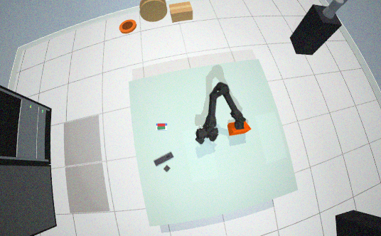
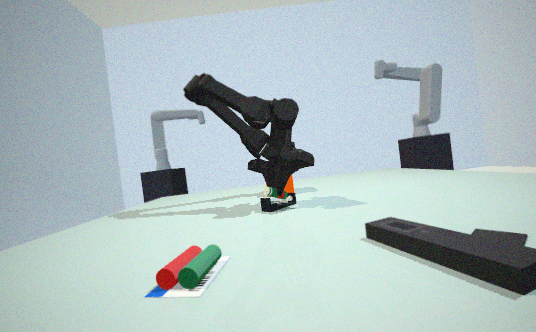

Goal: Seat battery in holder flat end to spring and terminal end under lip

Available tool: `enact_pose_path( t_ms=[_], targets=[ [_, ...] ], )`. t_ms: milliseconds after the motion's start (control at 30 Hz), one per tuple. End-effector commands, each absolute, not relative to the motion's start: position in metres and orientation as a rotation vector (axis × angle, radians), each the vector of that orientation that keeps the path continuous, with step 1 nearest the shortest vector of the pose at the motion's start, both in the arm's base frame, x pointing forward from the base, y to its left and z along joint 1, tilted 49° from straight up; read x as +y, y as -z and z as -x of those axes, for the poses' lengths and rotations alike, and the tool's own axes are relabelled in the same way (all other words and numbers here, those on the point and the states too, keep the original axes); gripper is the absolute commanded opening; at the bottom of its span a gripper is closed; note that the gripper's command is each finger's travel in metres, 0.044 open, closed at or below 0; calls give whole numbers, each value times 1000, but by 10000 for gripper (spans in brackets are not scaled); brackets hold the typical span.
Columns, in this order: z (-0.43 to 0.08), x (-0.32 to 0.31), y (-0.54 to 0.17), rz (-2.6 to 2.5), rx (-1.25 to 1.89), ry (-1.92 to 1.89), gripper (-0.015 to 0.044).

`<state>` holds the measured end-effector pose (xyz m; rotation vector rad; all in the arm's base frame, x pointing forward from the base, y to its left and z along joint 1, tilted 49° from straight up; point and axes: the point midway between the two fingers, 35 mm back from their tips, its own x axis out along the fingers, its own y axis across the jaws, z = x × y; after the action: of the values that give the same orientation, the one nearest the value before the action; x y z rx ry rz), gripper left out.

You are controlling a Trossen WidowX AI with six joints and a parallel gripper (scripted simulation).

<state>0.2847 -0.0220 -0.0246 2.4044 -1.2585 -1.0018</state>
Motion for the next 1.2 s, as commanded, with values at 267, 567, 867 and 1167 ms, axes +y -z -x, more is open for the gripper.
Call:
enact_pose_path(
  t_ms=[267, 567, 867, 1167],
  targets=[
    [-283, -25, 29, -2408, -1225, 928, 68],
    [-281, -27, 30, -2416, -1210, 874, 68],
    [-278, -29, 31, -2419, -1197, 824, 68],
    [-276, -31, 30, -2428, -1176, 793, 68]
  ],
)
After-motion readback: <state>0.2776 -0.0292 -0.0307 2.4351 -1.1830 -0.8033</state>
